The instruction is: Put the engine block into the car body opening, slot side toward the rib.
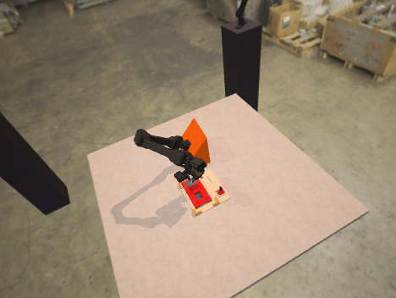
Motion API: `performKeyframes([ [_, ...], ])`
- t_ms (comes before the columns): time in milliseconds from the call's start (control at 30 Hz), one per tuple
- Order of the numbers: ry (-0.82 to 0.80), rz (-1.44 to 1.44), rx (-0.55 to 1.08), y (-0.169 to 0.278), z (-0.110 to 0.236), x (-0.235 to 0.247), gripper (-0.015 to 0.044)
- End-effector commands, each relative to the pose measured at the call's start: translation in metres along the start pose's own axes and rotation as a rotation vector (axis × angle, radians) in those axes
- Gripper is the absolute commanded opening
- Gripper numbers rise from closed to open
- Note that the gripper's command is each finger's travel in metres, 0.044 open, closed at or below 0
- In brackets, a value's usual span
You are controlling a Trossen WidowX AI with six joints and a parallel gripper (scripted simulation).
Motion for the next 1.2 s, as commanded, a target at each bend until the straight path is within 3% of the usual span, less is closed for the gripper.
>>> performKeyframes([
  [0, 0.004, 0.002, 0.0, 0.0, -0.009, 0.0, 0.0],
  [1167, 0.007, 0.002, 0.001, 0.001, -0.079, -0.001, 0.0],
])
Point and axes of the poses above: the point midway between the two fingers, 35 mm back from their tips, its own z axis back along the fingers, its own x axis across the jaws, y = z × x, the point moved 5 cm from there along z, back along the fingers, and after that the axes turned 12 degrees about z, right-handed, at the moved point
